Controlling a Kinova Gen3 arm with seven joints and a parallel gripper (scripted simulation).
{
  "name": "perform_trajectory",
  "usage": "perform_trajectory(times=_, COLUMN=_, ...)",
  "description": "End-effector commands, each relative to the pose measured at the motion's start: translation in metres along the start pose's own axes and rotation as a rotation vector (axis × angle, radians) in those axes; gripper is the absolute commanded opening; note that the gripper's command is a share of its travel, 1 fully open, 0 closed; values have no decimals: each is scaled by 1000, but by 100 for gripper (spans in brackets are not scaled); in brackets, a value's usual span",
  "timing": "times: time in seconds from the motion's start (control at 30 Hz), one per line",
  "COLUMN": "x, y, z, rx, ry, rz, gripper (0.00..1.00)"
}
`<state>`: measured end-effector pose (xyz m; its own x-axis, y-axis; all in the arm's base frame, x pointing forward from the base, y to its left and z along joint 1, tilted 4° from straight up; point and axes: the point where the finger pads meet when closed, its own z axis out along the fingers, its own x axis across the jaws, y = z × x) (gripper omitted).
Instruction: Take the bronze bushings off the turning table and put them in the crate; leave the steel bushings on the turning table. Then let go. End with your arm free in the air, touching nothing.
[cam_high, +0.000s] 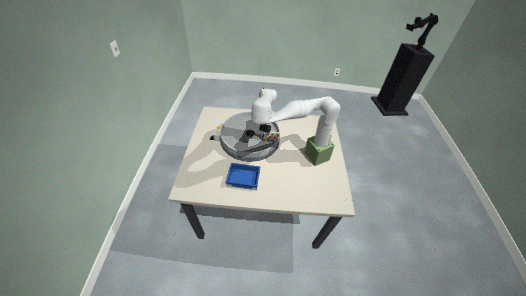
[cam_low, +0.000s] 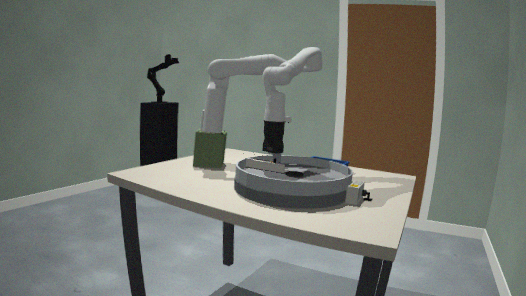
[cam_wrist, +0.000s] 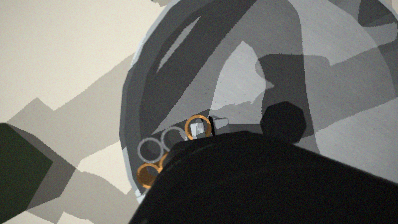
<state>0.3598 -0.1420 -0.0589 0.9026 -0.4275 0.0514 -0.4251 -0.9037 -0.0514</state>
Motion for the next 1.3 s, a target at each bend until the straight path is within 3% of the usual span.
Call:
perform_trajectory(times=0.0, x=1, y=0, z=-1, rx=0, ry=1, rz=0, gripper=0)
perform_trajectory(times=0.53, x=5, y=0, z=-1, rx=0, ry=1, rz=1, gripper=0)
perform_trajectory(times=1.27, x=5, y=0, z=-16, rx=0, ry=1, rz=1, gripper=0)
